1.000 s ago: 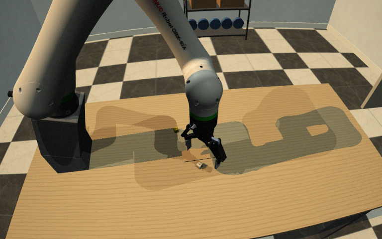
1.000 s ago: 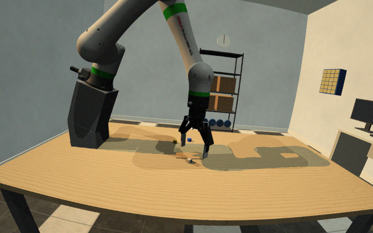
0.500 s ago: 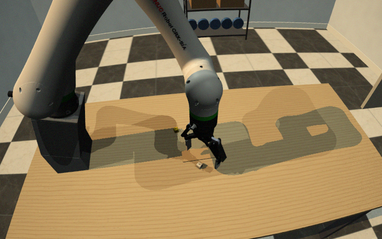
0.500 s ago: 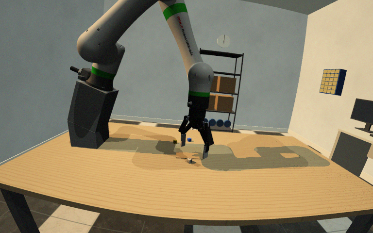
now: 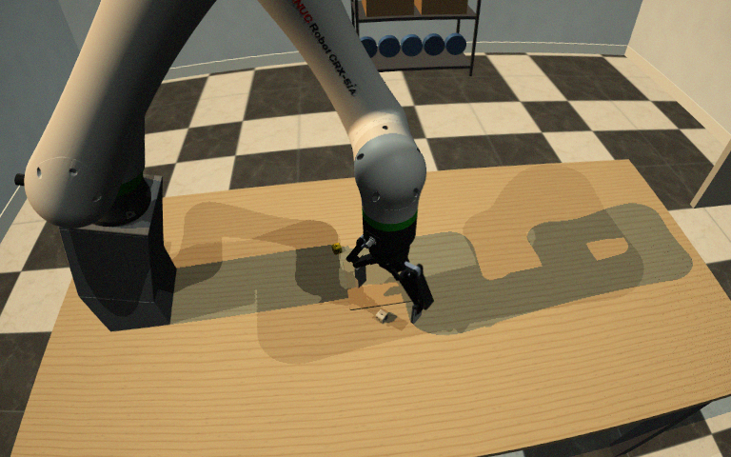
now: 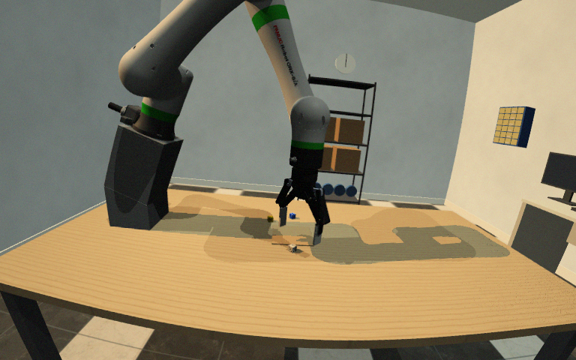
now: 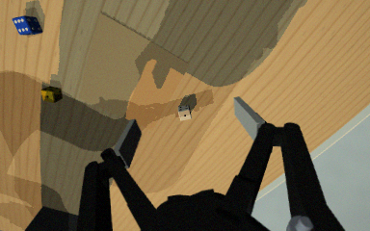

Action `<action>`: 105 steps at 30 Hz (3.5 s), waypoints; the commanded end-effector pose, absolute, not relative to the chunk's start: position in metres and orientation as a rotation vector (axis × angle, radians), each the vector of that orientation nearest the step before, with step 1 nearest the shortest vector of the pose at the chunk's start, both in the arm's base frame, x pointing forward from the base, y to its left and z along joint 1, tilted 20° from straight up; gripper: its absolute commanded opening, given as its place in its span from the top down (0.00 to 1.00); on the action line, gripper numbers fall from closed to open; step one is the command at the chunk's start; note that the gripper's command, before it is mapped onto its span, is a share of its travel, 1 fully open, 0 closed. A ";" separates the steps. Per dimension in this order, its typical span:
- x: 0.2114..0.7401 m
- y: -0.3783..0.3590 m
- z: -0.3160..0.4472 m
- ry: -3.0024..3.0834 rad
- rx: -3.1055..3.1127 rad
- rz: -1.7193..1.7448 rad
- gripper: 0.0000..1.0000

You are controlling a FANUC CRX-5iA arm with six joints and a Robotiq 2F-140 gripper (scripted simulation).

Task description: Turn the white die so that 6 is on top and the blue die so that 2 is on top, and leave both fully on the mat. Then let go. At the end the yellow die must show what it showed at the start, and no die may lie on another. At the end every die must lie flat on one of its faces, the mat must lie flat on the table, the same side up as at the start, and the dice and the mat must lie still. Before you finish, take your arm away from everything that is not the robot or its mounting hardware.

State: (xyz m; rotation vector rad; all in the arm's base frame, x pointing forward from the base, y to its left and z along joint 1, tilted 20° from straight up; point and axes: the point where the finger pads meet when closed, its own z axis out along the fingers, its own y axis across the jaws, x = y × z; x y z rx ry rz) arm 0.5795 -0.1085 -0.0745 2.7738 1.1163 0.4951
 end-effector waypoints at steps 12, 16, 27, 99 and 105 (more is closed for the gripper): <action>0.576 -0.100 -0.075 1.116 2.774 0.495 0.00; 0.569 -0.081 -0.078 1.116 2.774 0.495 0.00; 0.544 -0.012 -0.085 1.116 2.774 0.495 0.00; 0.502 0.102 -0.098 1.116 2.773 0.495 0.00; 0.514 0.108 -0.094 1.116 2.774 0.495 0.00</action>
